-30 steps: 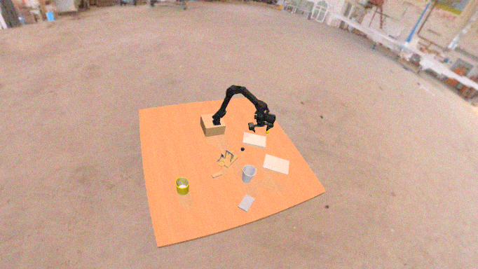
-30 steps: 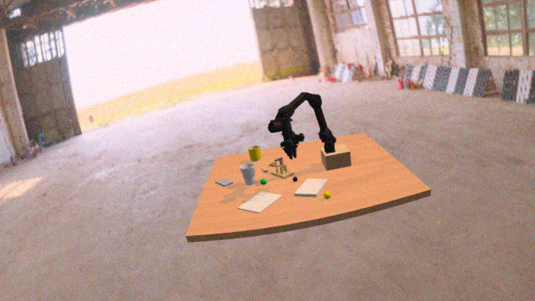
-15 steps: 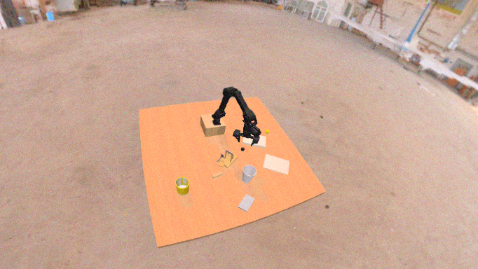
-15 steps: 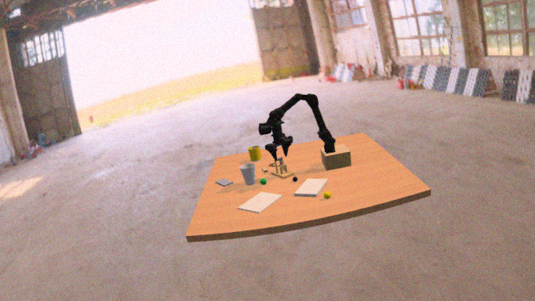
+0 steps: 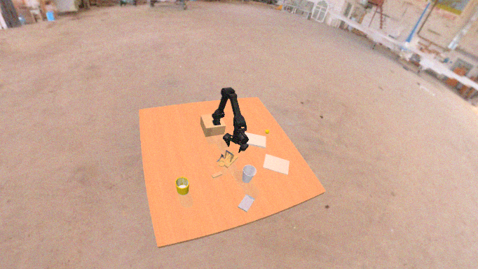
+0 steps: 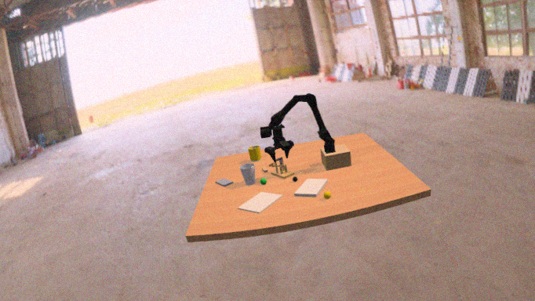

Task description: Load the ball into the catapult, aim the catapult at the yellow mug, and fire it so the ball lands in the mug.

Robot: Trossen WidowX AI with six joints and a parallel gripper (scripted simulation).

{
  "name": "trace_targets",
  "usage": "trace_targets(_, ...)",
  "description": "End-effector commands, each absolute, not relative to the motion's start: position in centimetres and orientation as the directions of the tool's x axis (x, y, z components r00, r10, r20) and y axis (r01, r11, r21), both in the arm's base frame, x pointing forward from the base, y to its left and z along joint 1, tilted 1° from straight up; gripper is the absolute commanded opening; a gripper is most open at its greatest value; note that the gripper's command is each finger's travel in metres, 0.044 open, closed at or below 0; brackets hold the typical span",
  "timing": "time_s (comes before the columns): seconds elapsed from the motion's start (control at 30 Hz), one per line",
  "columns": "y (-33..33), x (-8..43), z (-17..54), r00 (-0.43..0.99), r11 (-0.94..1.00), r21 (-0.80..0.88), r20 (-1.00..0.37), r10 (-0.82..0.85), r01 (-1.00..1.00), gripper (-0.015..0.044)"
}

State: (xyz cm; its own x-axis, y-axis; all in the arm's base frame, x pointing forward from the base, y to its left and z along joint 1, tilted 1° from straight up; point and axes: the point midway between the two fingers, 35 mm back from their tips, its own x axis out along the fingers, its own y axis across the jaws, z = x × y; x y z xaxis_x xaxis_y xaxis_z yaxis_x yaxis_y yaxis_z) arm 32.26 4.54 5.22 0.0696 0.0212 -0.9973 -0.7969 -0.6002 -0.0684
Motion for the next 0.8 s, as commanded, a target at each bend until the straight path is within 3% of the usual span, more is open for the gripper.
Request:
trace_targets(0.0,4.3,31.7,2.9,0.039,-0.594,-0.038,-0.999,0.012,-0.804,0.0440)
trace_targets(0.77,4.3,31.8,-0.2,0.039,-0.594,-0.038,-0.999,0.012,-0.804,0.0440)
